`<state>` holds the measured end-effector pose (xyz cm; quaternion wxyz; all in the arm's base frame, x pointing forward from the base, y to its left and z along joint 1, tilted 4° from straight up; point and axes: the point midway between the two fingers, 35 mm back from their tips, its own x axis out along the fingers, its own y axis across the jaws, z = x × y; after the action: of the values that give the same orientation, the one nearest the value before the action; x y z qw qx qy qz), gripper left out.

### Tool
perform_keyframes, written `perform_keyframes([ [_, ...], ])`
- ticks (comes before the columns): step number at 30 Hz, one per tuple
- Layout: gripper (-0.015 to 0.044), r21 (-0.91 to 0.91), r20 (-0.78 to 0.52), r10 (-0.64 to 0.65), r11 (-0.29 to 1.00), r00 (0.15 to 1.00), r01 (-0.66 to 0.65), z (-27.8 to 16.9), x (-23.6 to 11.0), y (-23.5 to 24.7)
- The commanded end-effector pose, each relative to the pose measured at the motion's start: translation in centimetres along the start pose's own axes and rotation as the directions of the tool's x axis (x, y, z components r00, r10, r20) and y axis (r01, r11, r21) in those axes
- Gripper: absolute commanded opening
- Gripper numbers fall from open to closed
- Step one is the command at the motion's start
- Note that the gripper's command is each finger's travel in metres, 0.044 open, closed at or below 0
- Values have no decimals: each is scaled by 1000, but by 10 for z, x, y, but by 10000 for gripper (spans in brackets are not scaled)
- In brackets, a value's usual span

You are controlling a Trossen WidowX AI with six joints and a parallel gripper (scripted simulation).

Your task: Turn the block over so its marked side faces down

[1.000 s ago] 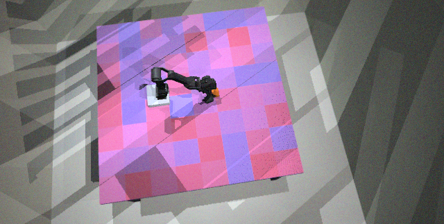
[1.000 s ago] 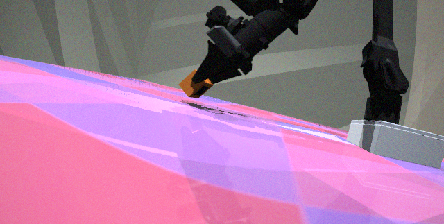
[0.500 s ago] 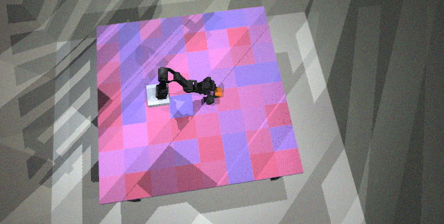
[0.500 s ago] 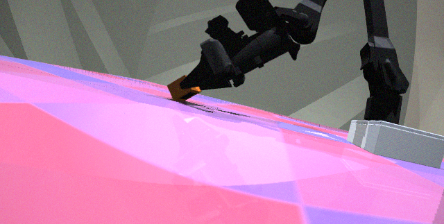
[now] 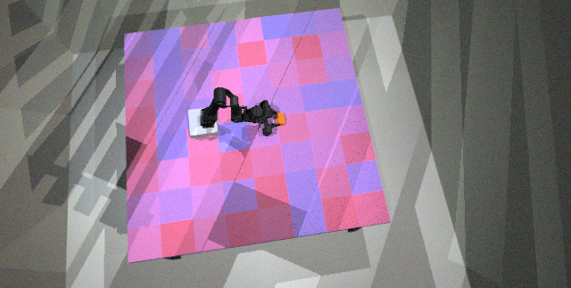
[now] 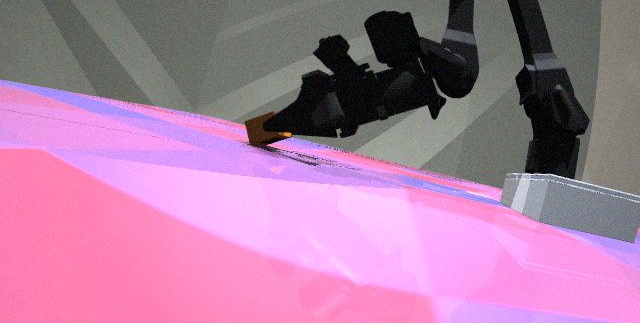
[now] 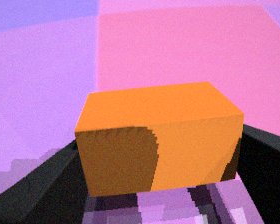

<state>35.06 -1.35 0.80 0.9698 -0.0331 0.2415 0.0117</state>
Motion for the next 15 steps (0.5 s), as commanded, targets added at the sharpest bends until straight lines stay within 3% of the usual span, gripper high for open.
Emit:
perform_keyframes([
  [1,0,-3,18,8,1000,1000,-8,-10,-6,2],
  [15,0,-7,110,8,1000,994,-7,-7,-18,2],
])
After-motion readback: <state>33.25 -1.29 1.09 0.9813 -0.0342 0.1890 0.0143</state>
